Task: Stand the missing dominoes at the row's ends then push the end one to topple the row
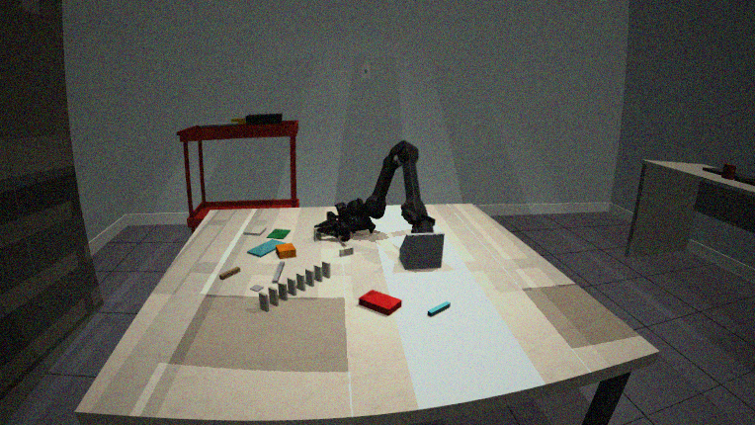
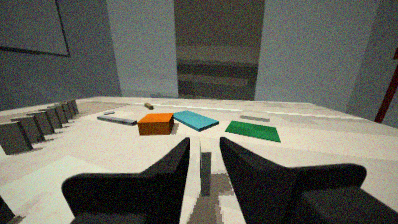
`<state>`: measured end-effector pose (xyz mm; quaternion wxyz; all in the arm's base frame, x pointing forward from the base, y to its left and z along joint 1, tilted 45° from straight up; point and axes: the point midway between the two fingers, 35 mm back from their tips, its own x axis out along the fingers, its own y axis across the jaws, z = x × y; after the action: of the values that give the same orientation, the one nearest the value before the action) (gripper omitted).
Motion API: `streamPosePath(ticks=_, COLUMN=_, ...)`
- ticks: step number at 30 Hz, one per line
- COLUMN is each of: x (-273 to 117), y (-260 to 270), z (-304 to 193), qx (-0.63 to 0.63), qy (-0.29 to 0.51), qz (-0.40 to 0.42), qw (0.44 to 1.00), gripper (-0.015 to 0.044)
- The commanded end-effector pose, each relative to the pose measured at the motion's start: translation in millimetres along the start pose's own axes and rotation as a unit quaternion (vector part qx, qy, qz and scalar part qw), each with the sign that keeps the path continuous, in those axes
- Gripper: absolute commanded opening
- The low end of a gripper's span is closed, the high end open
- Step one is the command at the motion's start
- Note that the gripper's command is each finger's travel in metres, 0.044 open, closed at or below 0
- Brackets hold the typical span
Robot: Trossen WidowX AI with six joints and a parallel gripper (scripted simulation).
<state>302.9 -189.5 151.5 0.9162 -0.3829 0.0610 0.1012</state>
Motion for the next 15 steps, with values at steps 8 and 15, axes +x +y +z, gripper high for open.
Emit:
streamPosePath(ticks=8, x=0.0, y=-0.2, z=0.6, qx=-0.004, qy=-0.002, qz=0.000, qw=1.000, gripper=0.0414)
streamPosePath(ticks=15, x=-0.3, y=-0.1, z=48.6, qx=0.000, qy=-0.001, qz=0.000, qw=1.000, gripper=0.0440)
